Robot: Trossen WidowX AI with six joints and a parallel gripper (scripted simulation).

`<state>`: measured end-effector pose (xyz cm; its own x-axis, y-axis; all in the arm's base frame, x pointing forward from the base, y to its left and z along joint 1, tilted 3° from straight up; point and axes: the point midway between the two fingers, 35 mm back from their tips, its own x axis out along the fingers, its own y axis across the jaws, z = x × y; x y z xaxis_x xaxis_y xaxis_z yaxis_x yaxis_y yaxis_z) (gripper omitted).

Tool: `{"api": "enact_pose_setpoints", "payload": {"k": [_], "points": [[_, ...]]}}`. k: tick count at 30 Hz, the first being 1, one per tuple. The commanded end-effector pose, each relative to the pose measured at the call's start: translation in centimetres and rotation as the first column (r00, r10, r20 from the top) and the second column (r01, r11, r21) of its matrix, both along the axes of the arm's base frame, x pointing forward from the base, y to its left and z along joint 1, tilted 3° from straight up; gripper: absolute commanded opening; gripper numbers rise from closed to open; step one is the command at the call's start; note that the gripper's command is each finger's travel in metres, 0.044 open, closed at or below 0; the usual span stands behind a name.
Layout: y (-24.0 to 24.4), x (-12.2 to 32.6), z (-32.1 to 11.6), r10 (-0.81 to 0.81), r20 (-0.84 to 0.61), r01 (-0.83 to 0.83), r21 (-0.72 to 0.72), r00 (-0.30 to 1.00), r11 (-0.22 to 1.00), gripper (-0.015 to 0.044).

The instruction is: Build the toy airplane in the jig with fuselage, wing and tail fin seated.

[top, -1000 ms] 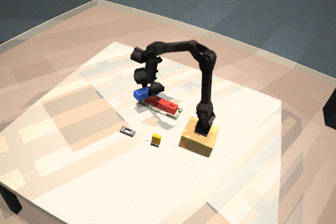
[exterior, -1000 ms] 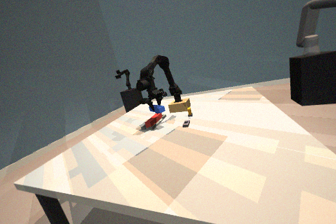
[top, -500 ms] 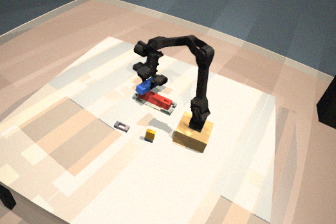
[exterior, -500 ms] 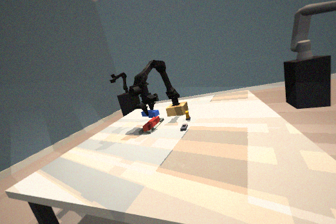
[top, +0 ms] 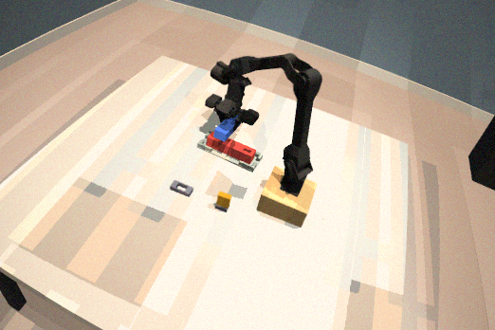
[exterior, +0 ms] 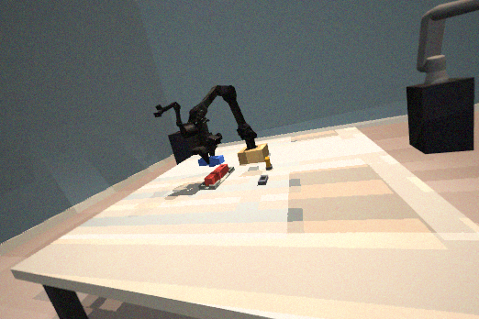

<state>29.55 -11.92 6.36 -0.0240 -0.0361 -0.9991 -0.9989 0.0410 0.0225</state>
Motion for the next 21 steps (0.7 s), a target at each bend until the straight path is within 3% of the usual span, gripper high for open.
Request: {"api": "enact_pose_setpoints", "payload": {"k": [1, 5, 21], "points": [[-0.09, -0.04, -0.02, 0.015, 0.0, -0.015, -0.002, 1.0, 1.0, 0.0105], [-0.09, -0.04, -0.03, 0.015, 0.0, -0.015, -0.002, 1.0, 1.0, 0.0195], [-0.15, -0.02, -0.92, 0.015, 0.0, -0.015, -0.002, 1.0, 1.0, 0.0195]]}}
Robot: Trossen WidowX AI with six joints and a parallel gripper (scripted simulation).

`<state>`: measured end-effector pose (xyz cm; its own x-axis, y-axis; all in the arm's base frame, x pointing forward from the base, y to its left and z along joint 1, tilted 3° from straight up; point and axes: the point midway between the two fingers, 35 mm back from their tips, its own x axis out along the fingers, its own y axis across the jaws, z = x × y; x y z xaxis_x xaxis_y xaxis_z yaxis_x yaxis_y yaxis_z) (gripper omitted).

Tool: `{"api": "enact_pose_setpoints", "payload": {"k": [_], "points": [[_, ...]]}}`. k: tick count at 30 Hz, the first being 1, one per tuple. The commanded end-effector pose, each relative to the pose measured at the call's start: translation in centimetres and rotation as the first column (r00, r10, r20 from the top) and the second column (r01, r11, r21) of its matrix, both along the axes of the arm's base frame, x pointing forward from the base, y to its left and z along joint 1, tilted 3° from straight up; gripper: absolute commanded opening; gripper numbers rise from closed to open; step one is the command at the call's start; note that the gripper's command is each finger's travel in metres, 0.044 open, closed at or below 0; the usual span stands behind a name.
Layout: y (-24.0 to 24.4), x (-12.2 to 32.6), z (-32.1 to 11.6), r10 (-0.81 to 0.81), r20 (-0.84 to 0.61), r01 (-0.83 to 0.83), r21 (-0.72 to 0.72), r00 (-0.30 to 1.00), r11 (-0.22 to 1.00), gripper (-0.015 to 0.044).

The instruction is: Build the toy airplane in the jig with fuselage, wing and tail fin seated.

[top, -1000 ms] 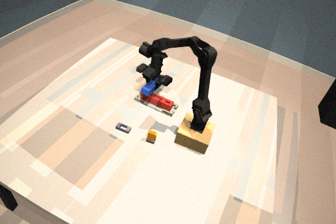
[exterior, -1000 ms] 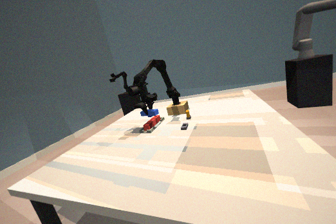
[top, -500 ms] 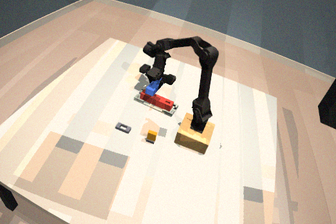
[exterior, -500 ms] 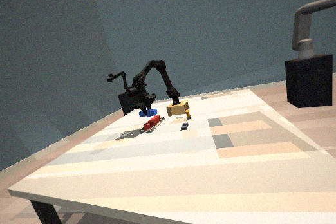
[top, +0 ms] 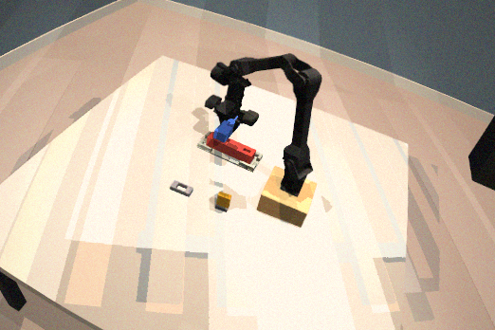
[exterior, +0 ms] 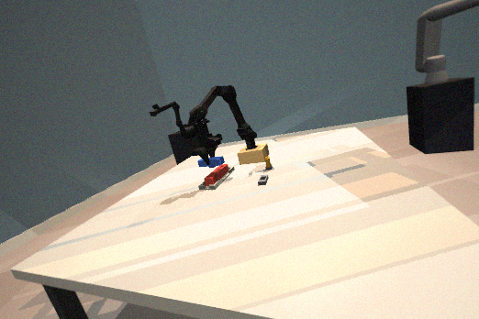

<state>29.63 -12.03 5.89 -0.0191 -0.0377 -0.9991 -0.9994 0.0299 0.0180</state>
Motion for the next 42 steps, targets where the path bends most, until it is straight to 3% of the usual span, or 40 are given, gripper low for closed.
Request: {"api": "enact_pose_setpoints", "payload": {"k": [1, 22, 28, 33, 42], "points": [[0.0, -0.1, -0.6, 0.004, -0.004, -0.004, -0.001, 1.0, 1.0, 0.0195], [-0.2, -0.2, -3.6, 0.004, -0.004, -0.004, -0.001, 1.0, 1.0, 0.0195], [-0.1, -0.2, -3.4, 0.0, -0.004, 0.0, 0.002, 1.0, 1.0, 0.0155], [-0.1, -0.2, -3.4, 0.0, -0.004, 0.0, 0.002, 1.0, 1.0, 0.0024], [-0.1, -0.2, -3.4, 0.0, -0.004, 0.0, 0.002, 1.0, 1.0, 0.026]]}}
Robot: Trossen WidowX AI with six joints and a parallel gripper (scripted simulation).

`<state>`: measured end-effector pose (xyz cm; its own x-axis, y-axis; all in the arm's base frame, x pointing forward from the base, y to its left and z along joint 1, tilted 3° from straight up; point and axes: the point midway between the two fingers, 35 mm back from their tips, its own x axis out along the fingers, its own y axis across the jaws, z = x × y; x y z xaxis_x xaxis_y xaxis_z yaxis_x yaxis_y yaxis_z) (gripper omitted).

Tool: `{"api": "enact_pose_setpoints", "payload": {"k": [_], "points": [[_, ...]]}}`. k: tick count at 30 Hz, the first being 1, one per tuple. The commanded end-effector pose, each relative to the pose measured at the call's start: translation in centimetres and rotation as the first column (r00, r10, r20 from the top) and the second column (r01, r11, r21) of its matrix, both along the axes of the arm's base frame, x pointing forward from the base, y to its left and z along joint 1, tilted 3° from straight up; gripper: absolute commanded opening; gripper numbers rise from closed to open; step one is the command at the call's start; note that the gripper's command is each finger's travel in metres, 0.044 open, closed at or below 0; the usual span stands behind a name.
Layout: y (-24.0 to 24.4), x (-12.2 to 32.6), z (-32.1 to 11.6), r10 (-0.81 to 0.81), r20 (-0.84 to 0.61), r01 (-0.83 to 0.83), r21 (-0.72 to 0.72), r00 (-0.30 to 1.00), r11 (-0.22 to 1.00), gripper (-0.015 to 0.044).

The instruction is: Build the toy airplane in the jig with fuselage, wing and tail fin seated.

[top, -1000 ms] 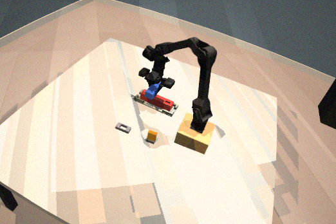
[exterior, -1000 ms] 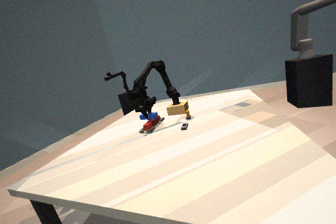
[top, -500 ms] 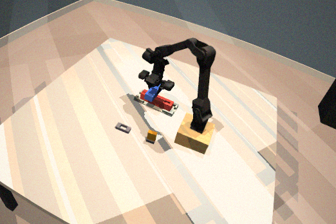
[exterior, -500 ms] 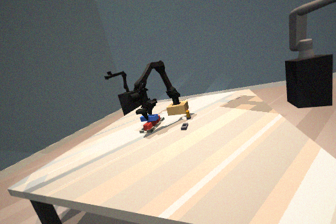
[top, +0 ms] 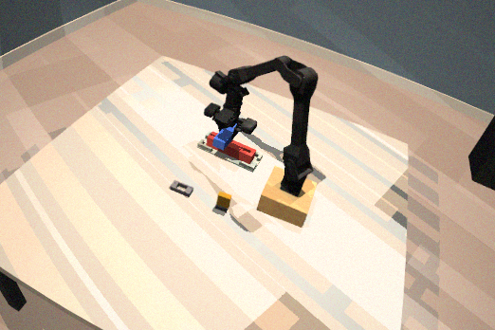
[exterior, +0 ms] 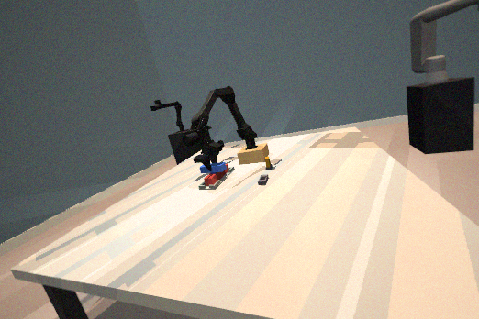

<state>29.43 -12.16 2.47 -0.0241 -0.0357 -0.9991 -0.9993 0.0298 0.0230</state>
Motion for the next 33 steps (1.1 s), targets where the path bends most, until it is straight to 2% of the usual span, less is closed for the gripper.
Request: {"api": "enact_pose_setpoints", "payload": {"k": [1, 7, 13, 19, 27, 30, 33], "points": [[0.0, 0.0, 0.0, 0.0, 0.001, 0.0, 0.0, 1.0, 1.0, 0.0286], [0.0, 0.0, 0.0, 0.0, 0.001, 0.0, 0.0, 1.0, 1.0, 0.044], [0.0, 0.1, 0.3, 0.0, 0.001, 0.0, 0.0, 1.0, 1.0, 0.044], [0.3, 0.3, 8.3, 0.003, 0.001, -0.003, -0.003, 1.0, 1.0, 0.044], [0.2, 0.7, 8.6, -0.012, 0.002, 0.012, -0.003, 1.0, 1.0, 0.044], [0.1, 0.7, 8.7, -0.229, 0.012, 0.229, -0.008, 0.973, 0.973, 0.044], [0.1, 0.8, 8.7, -0.496, 0.025, 0.497, -0.01, 0.868, 0.868, 0.044]]}}
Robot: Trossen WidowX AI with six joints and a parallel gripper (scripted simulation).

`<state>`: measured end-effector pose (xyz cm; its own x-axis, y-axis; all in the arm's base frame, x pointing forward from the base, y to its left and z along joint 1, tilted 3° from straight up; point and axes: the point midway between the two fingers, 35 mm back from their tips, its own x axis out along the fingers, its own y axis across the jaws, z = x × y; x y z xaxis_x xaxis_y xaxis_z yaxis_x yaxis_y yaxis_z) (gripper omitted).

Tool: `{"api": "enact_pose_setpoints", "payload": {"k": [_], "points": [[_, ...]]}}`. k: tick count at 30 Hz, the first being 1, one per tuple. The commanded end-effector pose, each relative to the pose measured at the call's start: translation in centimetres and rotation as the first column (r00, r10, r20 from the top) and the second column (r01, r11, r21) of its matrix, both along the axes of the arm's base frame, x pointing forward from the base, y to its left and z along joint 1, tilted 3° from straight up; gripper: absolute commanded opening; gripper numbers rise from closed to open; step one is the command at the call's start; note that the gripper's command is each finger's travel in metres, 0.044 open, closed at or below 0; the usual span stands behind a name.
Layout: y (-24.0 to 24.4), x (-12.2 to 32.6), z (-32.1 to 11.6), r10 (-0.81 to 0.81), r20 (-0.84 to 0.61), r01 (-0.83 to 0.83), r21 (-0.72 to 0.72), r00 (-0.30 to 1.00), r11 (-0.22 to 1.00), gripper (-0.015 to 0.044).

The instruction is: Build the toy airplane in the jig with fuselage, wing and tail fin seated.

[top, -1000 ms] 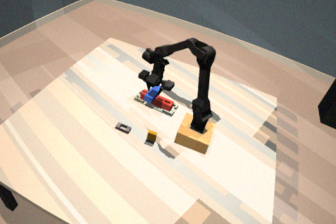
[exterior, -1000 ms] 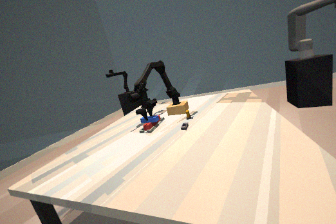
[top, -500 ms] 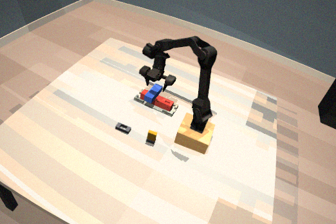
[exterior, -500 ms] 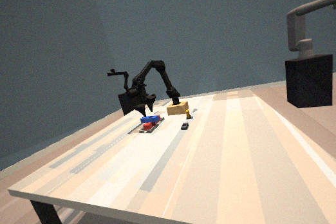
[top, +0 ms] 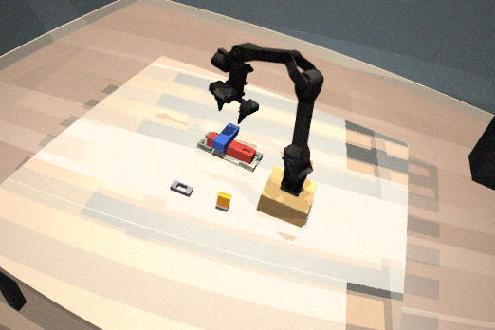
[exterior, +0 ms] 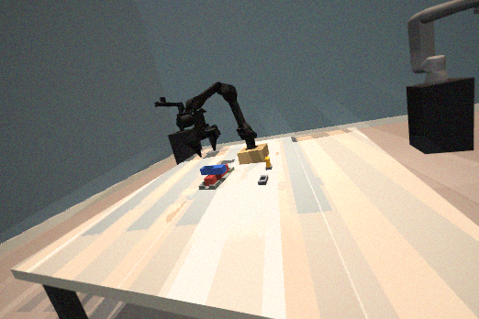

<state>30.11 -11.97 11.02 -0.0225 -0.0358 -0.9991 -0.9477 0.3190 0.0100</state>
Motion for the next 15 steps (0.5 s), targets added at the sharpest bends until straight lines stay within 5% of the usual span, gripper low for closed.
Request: {"api": "enact_pose_setpoints", "payload": {"k": [1, 10, 15], "points": [[-0.09, 0.07, 0.19, -0.315, 0.015, 0.315, -0.009, 0.949, 0.949, 0.044], [-0.05, 0.11, 0.32, -0.897, 0.048, 0.898, -0.001, 0.44, 0.441, 0.044], [-0.05, 0.11, 0.33, -0.903, 0.048, 0.904, -0.001, 0.427, 0.427, 0.044]]}}
